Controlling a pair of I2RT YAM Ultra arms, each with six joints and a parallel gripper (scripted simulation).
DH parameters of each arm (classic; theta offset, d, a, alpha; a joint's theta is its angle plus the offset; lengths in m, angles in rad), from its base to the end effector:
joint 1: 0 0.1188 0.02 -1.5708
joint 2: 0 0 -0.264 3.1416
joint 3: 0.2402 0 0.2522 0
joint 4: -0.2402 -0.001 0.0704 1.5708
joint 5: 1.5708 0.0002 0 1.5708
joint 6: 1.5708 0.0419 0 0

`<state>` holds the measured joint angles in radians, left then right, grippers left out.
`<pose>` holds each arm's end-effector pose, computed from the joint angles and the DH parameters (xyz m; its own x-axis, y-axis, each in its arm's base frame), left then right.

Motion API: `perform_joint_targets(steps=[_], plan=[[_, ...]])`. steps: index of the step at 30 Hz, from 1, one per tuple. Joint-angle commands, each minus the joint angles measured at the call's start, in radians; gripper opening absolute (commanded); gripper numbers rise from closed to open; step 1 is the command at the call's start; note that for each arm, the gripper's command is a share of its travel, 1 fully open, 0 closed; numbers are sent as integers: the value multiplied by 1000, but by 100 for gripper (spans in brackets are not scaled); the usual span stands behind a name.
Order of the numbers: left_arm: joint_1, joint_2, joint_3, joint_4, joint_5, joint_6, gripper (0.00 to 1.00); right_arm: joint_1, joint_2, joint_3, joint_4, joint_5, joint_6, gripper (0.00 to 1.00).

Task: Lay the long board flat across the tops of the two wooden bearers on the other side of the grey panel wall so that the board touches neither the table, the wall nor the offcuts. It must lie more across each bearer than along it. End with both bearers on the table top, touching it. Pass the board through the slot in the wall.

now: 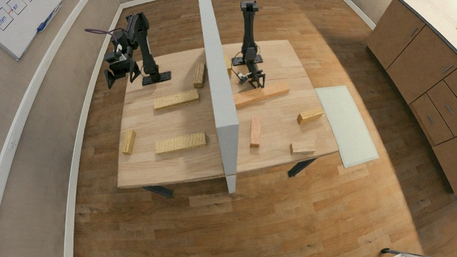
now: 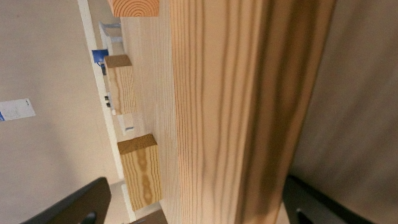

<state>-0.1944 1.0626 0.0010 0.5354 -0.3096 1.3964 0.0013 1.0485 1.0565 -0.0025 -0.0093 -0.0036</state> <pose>0.1583 -0.0171 0.1092 -0.1589 0.9873 0.0007 0.4724 0.0754 0.8782 0.2451 0.0017 0.4100 0.0055 -0.0036 -1.0000 -0.0106 0.9999 -0.0036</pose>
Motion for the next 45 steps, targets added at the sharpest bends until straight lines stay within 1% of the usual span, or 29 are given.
perform_joint_targets(steps=[1, 3, 4, 11, 14, 27, 28, 35, 36, 38, 39, 45], plan=[[-5, -21, 2, -50, -10, -12, 91, -2, -21, 43, -7, 10, 5, 100], [-5, -21, 2, -51, -10, -12, 91, -2, -21, 43, -7, 10, 5, 100], [16, 16, 2, 81, 22, 11, 91, -2, -21, 43, -7, 10, 5, 100], [13, 27, 1, 94, 24, 1, 91, -2, -21, 43, -7, 10, 5, 100], [13, 0, 0, 102, 24, 2, 91, -2, -21, 43, -7, 10, 5, 100], [13, 1, 0, 104, 23, 1, 91, -2, -21, 43, -7, 10, 5, 100], [13, 1, 0, 104, 23, 1, 78, -2, -21, 43, -7, 10, 5, 100], [13, 1, 0, 105, 18, 1, 78, -2, -21, 43, -7, 10, 5, 100], [14, -14, -1, 102, 17, 1, 78, -2, -21, 43, -7, 10, 5, 100], [13, -21, -1, 58, 16, 1, 78, -2, -21, 43, -7, 10, 5, 100], [13, -7, 0, 97, 18, 1, 78, -2, -21, 43, -7, 10, 5, 100], [14, -16, 0, 101, 18, 1, 78, -2, -21, 43, -7, 10, 5, 100]])
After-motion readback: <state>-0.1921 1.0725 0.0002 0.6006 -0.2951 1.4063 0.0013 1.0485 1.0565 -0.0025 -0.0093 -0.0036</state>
